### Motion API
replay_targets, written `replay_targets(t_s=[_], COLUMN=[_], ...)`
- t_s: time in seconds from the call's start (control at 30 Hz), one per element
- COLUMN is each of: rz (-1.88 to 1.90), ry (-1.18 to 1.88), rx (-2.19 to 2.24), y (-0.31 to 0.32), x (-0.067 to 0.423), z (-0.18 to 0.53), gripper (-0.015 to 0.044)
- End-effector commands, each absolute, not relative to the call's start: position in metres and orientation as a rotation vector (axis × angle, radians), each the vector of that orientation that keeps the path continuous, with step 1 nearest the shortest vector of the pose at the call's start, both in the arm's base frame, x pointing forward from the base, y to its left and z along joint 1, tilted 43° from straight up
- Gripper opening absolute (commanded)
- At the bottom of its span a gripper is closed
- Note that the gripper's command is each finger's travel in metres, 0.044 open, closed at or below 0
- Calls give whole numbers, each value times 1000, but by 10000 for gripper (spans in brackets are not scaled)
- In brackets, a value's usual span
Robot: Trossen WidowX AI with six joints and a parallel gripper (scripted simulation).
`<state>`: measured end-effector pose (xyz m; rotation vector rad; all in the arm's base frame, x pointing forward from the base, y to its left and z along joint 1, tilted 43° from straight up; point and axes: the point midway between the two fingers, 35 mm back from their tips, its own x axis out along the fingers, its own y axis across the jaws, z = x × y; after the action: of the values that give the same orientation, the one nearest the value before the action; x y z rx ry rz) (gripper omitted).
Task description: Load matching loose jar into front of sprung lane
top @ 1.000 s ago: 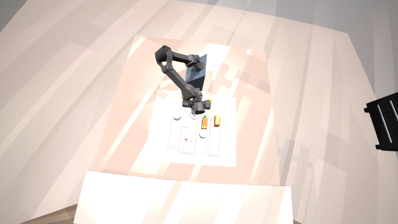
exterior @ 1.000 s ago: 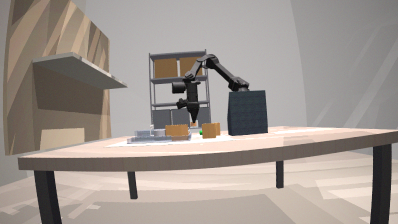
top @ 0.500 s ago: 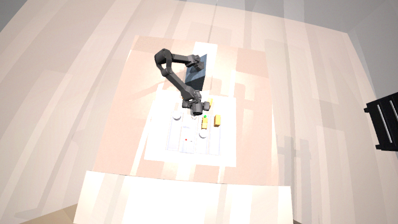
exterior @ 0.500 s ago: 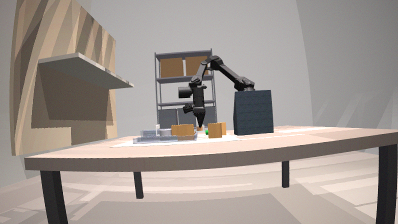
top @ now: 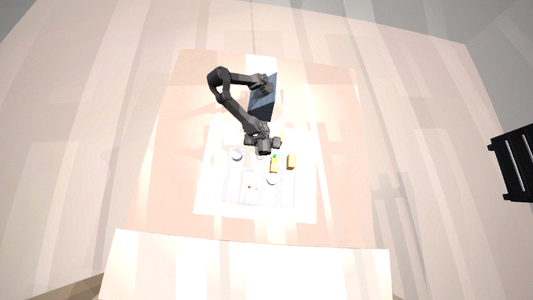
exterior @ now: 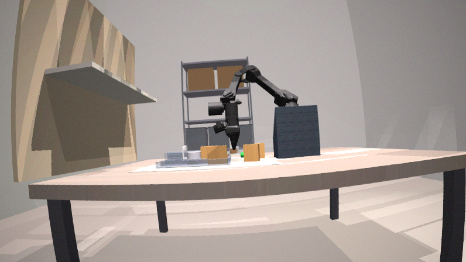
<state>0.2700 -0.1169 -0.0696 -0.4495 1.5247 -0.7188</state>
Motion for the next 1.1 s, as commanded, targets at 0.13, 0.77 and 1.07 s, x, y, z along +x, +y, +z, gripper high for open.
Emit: replay_targets(t_s=[0.13,0.77,1.07], rz=[-719,-719,-719], ry=[1523,1522,1522], rx=[-457,-457,-457], y=[-119,-121,-121], x=[276,284,289], z=[-69,-69,-68], gripper=[0,0,0])
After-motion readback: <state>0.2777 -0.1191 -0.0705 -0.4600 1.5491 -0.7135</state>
